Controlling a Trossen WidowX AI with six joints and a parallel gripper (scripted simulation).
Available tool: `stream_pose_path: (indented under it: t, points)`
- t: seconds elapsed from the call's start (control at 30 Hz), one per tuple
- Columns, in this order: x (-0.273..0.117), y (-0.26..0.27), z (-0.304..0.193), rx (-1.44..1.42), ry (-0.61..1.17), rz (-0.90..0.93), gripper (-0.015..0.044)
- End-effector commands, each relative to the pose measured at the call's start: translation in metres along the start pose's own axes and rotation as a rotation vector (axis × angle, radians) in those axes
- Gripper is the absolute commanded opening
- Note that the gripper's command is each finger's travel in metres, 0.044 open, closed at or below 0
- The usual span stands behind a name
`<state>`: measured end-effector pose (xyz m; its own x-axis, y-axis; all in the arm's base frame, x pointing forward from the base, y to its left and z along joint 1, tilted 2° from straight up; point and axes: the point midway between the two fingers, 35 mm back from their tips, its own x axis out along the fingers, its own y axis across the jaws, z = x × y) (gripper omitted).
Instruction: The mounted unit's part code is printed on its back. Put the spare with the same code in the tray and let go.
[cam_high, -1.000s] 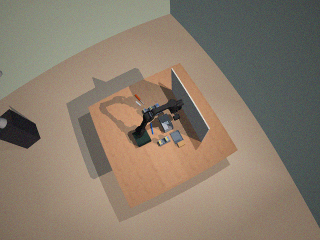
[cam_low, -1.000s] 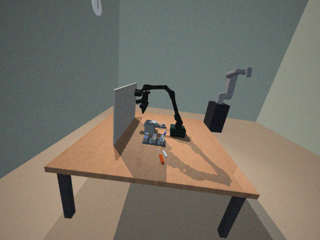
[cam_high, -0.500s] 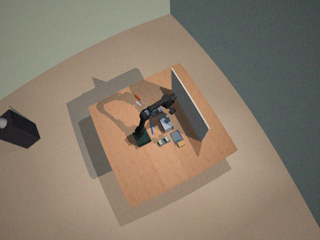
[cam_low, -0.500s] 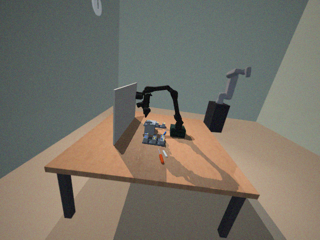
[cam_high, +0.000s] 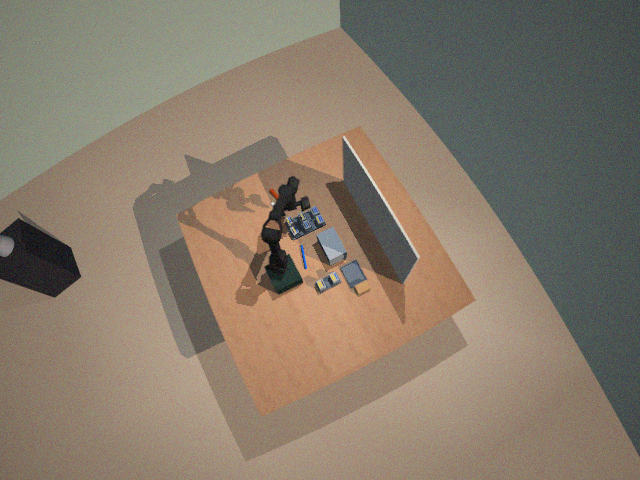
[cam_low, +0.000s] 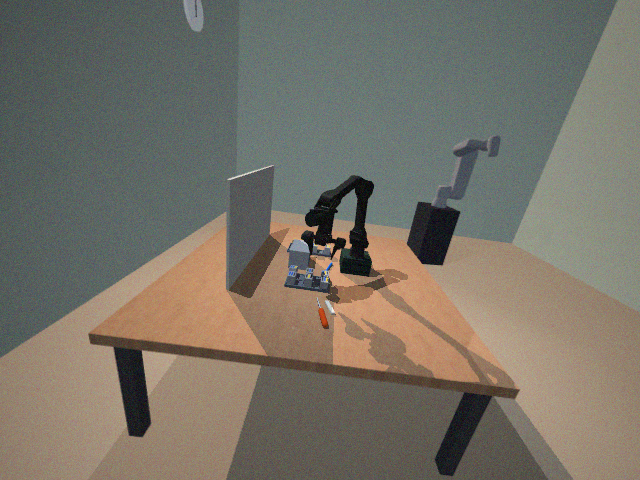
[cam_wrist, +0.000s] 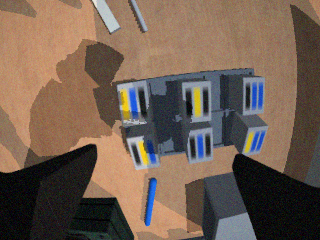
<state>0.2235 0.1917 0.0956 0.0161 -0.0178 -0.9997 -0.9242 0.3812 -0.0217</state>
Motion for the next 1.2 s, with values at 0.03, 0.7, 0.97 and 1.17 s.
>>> stream_pose_path:
  t: [0.03, 0.7, 0.97, 1.17]
  points:
    - [0.013, 0.041, -0.002, -0.210, 0.006, 0.006, 0.0440]
    - [0.053, 0.032, 0.003, -0.210, 0.006, 0.005, 0.0300]
    - [0.057, 0.032, 0.004, -0.210, 0.006, 0.005, 0.0300]
    - [0.067, 0.032, 0.005, -0.210, 0.006, 0.005, 0.0300]
